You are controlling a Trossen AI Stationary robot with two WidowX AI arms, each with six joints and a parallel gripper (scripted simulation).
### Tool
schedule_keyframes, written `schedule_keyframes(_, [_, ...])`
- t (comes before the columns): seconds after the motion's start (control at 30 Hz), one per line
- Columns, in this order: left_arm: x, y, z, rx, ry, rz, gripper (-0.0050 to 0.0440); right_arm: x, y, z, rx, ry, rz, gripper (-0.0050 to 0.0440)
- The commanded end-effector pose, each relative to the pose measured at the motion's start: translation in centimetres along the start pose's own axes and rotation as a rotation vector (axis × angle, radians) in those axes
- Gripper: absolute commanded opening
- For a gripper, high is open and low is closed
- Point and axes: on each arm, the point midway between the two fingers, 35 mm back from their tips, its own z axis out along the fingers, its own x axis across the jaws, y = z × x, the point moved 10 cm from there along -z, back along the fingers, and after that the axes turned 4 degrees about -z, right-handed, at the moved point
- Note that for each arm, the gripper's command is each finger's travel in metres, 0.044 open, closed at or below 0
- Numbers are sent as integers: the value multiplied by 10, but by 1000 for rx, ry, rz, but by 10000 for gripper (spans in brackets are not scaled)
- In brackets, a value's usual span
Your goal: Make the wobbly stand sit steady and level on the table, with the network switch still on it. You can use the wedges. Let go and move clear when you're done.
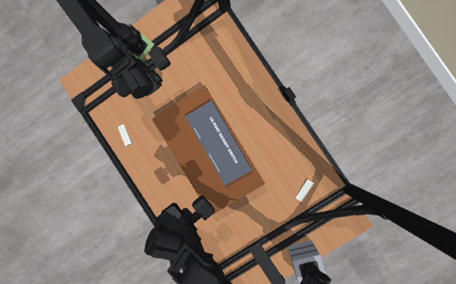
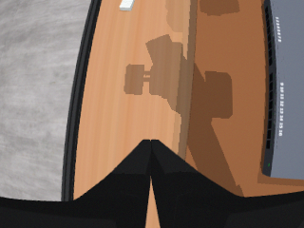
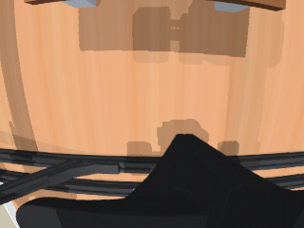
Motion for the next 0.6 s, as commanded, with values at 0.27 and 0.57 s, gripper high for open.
schedule_keyframes(0.27, [15, 40, -65, -367, 119, -59, 0, 0, 0, 0, 0, 0, 0, 0])
schedule_keyframes(0.57, [17, 45, -84, -454, 147, -67, 0, 0, 0, 0, 0, 0, 0, 0])
